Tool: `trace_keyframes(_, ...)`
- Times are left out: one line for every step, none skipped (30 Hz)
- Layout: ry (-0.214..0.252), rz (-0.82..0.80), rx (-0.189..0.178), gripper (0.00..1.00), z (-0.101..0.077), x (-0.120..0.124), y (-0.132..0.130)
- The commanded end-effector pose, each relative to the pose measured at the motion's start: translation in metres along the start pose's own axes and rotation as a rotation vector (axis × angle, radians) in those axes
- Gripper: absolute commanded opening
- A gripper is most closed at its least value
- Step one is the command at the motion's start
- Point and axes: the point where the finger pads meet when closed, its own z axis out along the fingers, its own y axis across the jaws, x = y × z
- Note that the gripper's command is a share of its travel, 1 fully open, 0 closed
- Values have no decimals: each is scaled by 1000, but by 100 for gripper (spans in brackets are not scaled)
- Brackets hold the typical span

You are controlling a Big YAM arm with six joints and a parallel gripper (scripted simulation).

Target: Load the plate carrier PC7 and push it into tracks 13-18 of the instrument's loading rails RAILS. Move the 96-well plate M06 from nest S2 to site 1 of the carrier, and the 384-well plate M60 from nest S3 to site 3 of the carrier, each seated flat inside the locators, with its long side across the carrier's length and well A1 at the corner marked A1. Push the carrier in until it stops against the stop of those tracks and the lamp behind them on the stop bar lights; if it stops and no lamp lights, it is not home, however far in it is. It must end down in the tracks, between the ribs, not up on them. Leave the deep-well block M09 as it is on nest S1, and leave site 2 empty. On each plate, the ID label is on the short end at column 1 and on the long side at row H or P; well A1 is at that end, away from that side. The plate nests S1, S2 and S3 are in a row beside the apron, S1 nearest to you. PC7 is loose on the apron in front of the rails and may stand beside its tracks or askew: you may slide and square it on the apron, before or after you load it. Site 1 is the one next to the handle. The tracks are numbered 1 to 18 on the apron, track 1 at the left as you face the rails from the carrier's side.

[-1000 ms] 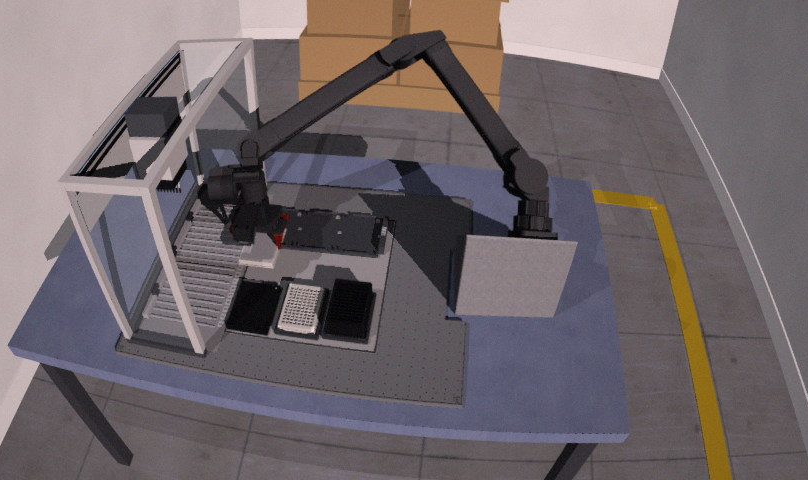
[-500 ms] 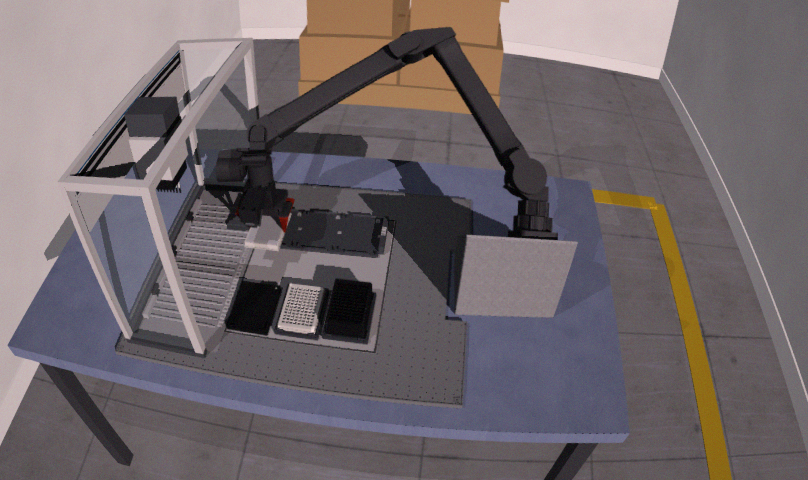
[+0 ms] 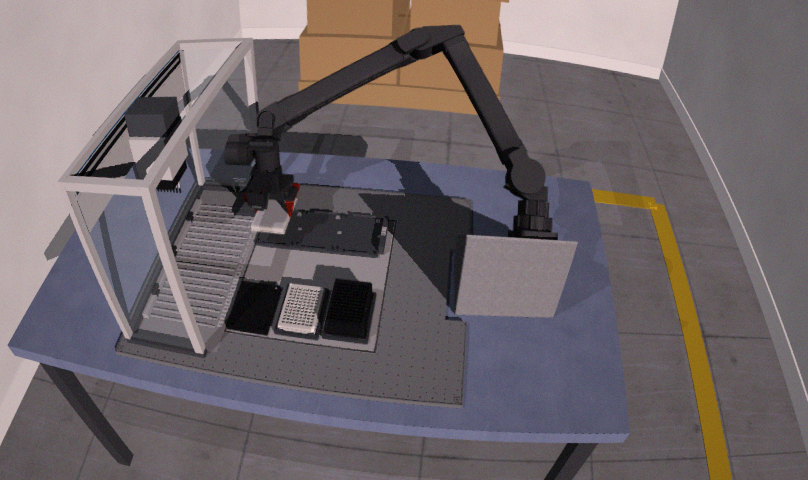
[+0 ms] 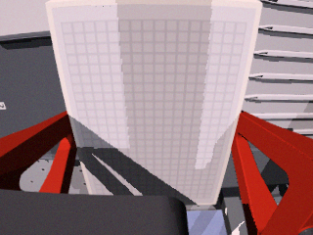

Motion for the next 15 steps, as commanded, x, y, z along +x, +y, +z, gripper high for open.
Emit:
trace_keyframes(-1, 17, 34, 0, -11, 24, -8)
trace_keyframes(-1, 17, 35, 0, -12, 28, -8)
trace_keyframes(-1, 18, 37, 0, -12, 32, -9)
trace_keyframes(-1, 20, 38, 0, -13, 37, -10)
trace_keyframes(-1, 22, 41, 0, -14, 42, -11)
trace_keyframes(-1, 25, 44, 0, -15, 47, -12)
trace_keyframes(-1, 28, 47, 0, -16, 52, -14)
trace_keyframes(0, 31, 50, 0, -17, 57, -16)
trace_keyframes(0, 36, 55, 0, -20, 65, -19)
trace_keyframes(1, 36, 55, 0, -20, 70, -19)
trace_keyframes(-2, 9, 79, 0, -36, 54, -24)
trace_keyframes(-2, 3, 83, 0, -38, 51, -25)
trace_keyframes(-2, -1, 78, 0, -36, 48, -24)
trace_keyframes(-2, -1, 78, 0, -36, 48, -24)
trace_keyframes(-2, -1, 78, 0, -36, 48, -24)
